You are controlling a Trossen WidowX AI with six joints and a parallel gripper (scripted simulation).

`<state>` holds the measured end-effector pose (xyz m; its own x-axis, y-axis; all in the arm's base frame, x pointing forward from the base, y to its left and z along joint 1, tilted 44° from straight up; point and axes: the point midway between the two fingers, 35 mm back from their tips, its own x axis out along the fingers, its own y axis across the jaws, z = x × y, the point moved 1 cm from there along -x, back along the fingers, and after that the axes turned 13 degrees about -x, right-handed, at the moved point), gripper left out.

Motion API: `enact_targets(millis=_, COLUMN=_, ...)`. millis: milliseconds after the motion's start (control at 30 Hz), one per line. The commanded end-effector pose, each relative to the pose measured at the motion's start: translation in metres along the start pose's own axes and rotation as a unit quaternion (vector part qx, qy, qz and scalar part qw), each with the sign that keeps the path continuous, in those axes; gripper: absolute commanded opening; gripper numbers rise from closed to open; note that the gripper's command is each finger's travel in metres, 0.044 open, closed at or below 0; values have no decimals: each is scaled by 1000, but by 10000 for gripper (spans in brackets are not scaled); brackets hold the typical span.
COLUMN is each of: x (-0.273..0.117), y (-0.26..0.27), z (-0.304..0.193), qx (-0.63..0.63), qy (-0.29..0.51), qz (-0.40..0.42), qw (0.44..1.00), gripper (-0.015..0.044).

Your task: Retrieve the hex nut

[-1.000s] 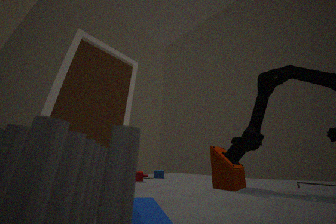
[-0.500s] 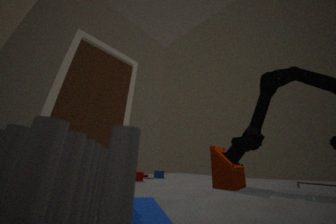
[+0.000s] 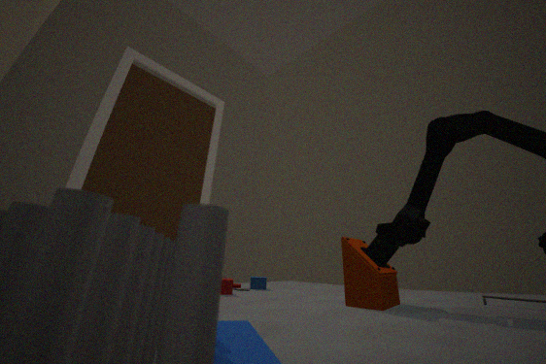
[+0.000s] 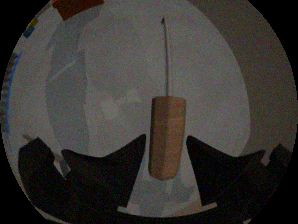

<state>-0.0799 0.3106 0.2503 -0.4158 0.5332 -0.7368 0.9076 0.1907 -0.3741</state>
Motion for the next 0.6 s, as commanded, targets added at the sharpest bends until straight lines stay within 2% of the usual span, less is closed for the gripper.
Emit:
enact_targets(millis=0, x=2, y=0, z=0, qx=1, qy=-1, qz=0, qw=1000, gripper=188)
enact_targets(millis=200, x=2, y=0, z=0, qx=1, qy=-1, qz=0, qw=1000, gripper=148)
enact_targets(millis=400, x=-25, y=-10, z=-1, qx=1, qy=0, qz=0, qw=1000, gripper=0)
enact_targets(millis=567, x=-55, y=-21, z=0, qx=1, qy=0, qz=-1, qw=1000, gripper=0)
